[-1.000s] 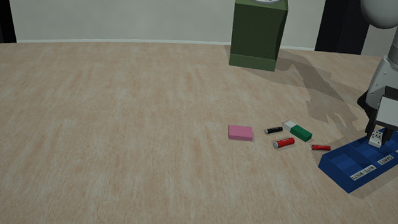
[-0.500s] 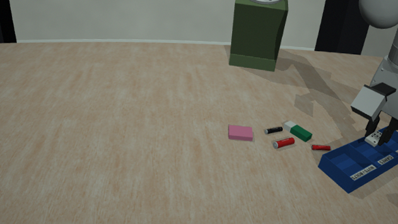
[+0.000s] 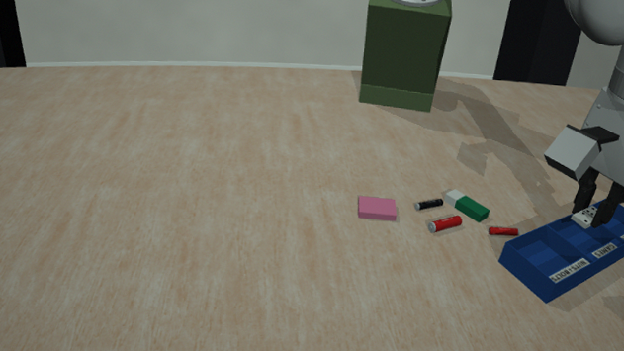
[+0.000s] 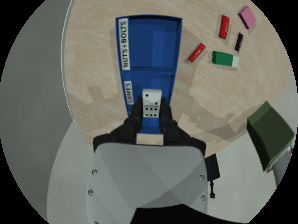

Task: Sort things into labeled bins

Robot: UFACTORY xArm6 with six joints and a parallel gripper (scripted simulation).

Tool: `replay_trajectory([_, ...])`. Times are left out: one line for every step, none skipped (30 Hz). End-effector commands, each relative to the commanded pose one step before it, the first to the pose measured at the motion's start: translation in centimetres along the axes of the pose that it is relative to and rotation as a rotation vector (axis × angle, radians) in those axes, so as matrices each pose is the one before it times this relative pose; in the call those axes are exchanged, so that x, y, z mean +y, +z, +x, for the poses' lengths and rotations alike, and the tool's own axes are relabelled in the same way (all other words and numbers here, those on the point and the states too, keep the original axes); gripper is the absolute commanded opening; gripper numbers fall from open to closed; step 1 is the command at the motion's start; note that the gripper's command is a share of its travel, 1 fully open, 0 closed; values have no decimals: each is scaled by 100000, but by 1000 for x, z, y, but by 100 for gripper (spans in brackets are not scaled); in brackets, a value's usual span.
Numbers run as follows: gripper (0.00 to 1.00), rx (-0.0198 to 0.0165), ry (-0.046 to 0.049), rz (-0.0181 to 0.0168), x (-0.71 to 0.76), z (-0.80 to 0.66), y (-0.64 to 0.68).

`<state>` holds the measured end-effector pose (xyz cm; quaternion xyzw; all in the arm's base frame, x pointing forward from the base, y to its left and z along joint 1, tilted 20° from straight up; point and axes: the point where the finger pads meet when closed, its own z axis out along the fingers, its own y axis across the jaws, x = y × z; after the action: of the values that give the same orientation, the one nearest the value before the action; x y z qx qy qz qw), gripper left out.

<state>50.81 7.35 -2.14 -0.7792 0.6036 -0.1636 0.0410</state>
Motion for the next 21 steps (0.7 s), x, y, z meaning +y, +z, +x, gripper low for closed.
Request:
replay_trajectory([0,272,99,618,-142,-6,-98])
replay_trajectory([0,-2,0,-3,-2,-2,-4])
replay_trajectory([0,1,0,1,5,-4,1])
replay_trajectory([0,2,0,2,4,-1,203])
replay_trajectory([0,0,0,-1,0,0,200])
replay_trajectory([0,0,0,-1,0,0,200])
replay_trajectory([0,0,0,-1,0,0,200])
replay_trajectory([0,0,0,-1,0,0,200])
replay_trajectory([0,0,0,-1,0,0,200])
replay_trajectory([0,0,0,-1,0,0,200])
replay_trajectory([0,0,0,-1,0,0,200])
replay_trajectory([0,0,0,-1,0,0,200])
replay_trajectory([0,0,0,-1,0,0,200])
replay_trajectory([0,0,0,-1,0,0,200])
replay_trajectory([0,0,0,0,0,0,0])
replay_trajectory([0,0,0,0,0,0,0])
replay_trajectory([0,1,0,1,2,0,201])
replay_trajectory([0,0,0,-1,0,0,200])
replay_trajectory([0,0,0,-1,0,0,200])
replay_trajectory([0,0,0,-1,0,0,200])
replay_trajectory([0,0,0,-1,0,0,200])
